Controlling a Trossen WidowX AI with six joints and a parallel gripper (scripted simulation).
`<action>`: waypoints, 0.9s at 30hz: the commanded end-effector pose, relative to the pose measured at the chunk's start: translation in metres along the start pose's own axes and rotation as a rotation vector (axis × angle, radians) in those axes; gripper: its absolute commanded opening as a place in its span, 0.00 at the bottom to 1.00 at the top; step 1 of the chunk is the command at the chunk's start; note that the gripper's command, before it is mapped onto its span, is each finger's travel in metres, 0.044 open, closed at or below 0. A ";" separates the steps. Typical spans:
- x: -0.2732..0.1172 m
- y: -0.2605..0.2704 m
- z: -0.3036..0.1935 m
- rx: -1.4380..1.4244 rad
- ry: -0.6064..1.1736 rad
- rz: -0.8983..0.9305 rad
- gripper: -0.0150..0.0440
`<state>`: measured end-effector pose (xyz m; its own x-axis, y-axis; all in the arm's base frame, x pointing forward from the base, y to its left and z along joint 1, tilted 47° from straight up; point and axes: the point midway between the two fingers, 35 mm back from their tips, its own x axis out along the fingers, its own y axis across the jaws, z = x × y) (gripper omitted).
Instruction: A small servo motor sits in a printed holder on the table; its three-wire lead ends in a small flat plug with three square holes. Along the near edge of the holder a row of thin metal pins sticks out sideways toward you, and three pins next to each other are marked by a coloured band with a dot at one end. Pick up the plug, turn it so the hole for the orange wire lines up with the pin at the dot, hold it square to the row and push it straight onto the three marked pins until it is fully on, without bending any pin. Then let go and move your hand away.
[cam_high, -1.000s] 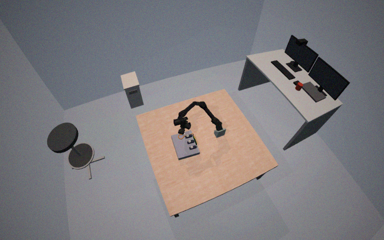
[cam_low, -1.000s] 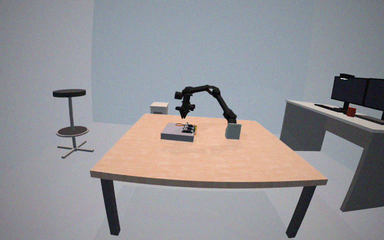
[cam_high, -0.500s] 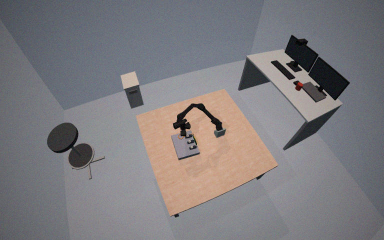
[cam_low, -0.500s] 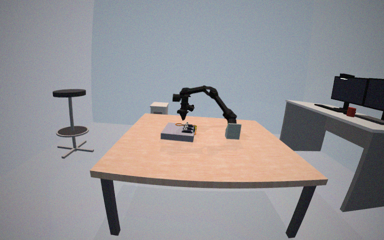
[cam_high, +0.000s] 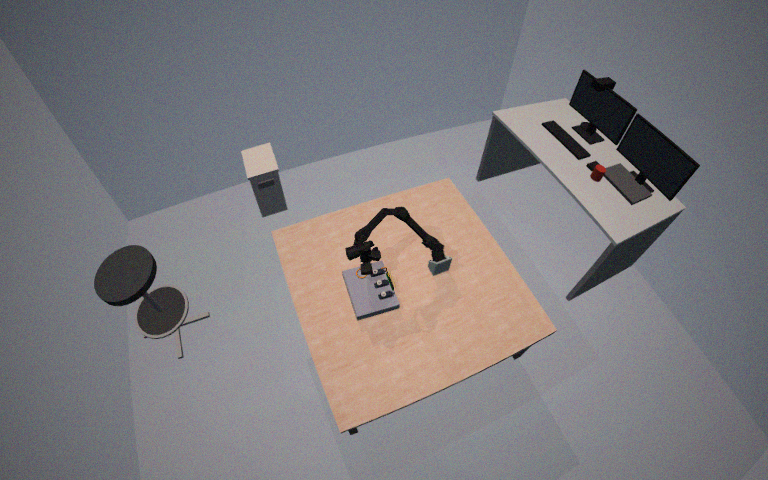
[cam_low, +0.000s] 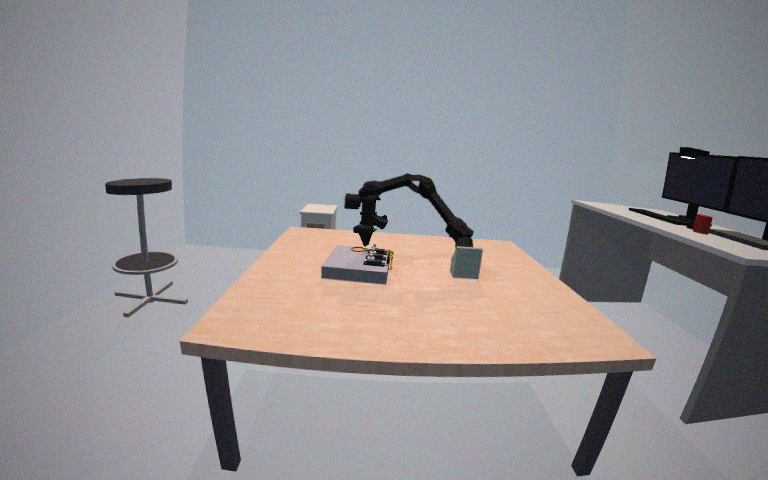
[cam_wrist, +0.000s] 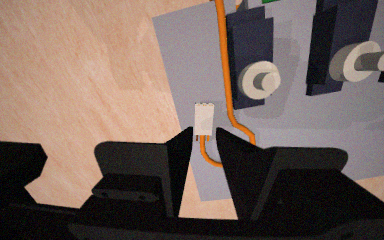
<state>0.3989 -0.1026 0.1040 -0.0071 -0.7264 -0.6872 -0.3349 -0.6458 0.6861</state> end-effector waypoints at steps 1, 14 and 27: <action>0.007 0.001 0.001 -0.005 -0.001 0.004 0.45; 0.012 0.001 0.001 -0.005 -0.001 0.005 0.26; -0.042 0.000 0.001 -0.005 -0.002 0.002 0.25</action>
<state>0.3977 -0.0872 0.1205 -0.0189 -0.7299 -0.6833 -0.3291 -0.6408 0.6936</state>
